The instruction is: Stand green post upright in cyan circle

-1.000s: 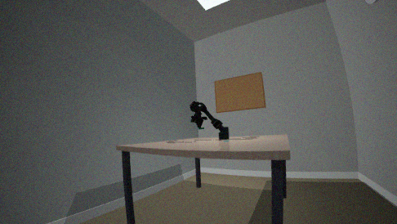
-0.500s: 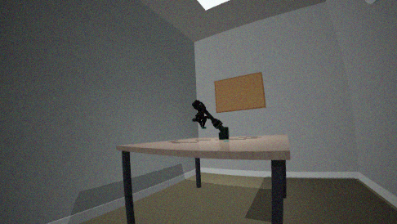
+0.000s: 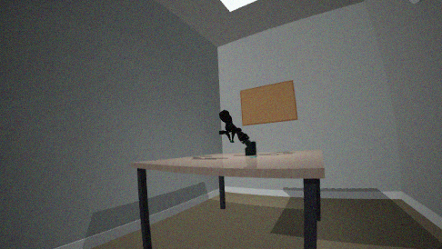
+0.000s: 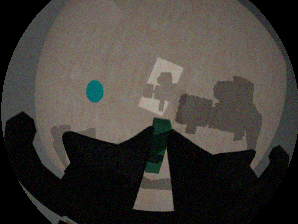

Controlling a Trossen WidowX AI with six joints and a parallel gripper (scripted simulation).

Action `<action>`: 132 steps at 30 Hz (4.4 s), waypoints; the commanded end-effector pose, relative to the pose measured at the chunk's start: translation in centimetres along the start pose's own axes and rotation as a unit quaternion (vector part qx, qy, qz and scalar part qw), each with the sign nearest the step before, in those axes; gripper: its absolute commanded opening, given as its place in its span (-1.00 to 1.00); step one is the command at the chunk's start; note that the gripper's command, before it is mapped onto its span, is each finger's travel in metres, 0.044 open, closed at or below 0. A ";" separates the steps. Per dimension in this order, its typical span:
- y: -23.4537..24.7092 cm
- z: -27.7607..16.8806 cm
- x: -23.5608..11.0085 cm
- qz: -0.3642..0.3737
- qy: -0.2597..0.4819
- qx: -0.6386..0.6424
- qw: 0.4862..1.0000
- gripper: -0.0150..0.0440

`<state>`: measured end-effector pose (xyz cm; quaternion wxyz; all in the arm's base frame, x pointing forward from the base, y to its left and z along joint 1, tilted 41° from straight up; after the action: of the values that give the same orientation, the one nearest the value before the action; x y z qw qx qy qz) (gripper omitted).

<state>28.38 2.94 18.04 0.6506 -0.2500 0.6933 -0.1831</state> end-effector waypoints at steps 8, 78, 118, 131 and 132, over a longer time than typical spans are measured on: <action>3.7 1.2 -0.1 0.001 0.001 -0.100 0.995 -0.42; 17.6 0.5 2.4 0.049 0.000 -0.439 0.897 -0.42; 15.4 0.0 4.9 0.174 -0.077 -0.418 0.888 -0.42; 14.8 -0.2 5.5 0.209 -0.109 -0.411 0.881 -0.42; 14.7 -0.2 5.6 0.211 -0.112 -0.410 0.880 -0.42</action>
<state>26.58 11.98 5.08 0.5818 -0.3678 0.6692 0.2801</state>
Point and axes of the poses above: the point midway between the two fingers, 35 mm back from their tips, its own x axis out along the fingers, its own y axis across the jaws, z = x × y, the point moved 9 cm from there along -x, back along the fingers
